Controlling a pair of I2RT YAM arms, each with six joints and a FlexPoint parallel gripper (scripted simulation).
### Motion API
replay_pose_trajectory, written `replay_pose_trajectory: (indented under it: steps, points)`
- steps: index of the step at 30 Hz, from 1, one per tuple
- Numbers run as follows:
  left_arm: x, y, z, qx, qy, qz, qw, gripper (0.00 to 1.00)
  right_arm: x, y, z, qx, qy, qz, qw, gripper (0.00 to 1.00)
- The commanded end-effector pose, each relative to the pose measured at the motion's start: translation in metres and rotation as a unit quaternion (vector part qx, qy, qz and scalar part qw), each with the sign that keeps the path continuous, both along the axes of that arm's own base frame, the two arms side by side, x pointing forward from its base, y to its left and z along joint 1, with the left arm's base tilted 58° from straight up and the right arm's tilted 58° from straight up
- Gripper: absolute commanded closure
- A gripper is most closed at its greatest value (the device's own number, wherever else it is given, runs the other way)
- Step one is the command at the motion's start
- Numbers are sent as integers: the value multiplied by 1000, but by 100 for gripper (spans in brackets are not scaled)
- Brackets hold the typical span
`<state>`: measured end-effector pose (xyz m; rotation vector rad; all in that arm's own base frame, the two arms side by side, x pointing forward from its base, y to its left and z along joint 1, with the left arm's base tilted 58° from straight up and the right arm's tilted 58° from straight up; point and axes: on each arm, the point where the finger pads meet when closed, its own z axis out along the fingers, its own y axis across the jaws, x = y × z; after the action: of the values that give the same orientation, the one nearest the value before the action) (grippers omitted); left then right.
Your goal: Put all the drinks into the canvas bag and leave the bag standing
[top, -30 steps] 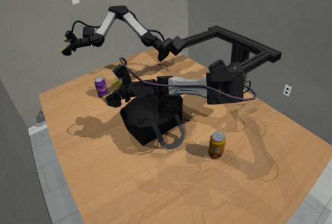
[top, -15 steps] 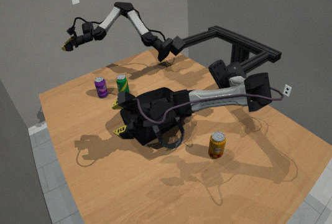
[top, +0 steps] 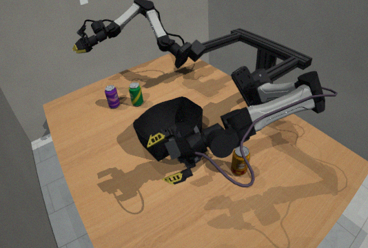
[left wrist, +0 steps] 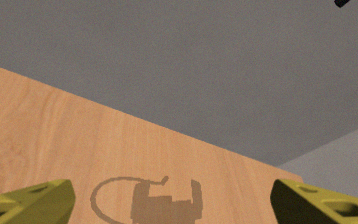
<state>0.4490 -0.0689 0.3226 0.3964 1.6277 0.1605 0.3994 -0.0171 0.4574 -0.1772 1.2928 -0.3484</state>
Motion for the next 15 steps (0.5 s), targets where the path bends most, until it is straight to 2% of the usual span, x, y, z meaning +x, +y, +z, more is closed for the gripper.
replay_pose_trajectory:
  steps: [1, 2, 3, 8, 9, 11, 12, 15]
  points:
    - [-14, 3, 15, -54, 23, -11, 998, 0, -6, 9, -13, 52, 54, 44, 996, 0]
    - [-19, 8, 22, -68, 21, -4, 997, 0, -8, 11, -21, 66, 67, 49, 994, 0]
    - [-26, 19, 33, -89, 13, 9, 996, 0, -8, 24, -42, 87, 97, 69, 989, 0]
    - [-60, 46, 61, -173, 8, 40, 984, 0, -26, 20, -44, 174, 129, 76, 973, 0]
    - [-65, 50, 63, -185, 9, 44, 982, 0, -28, 31, -48, 184, 141, 92, 968, 0]
    - [-74, 56, 69, -198, 4, 51, 979, 0, -32, 27, -50, 198, 145, 86, 965, 0]
    - [-78, 59, 75, -201, -3, 53, 978, 0, -29, 24, -72, 204, 169, 78, 961, 0]
    - [-81, 62, 79, -202, -9, 56, 978, 0, -31, 23, -60, 203, 157, 80, 963, 0]
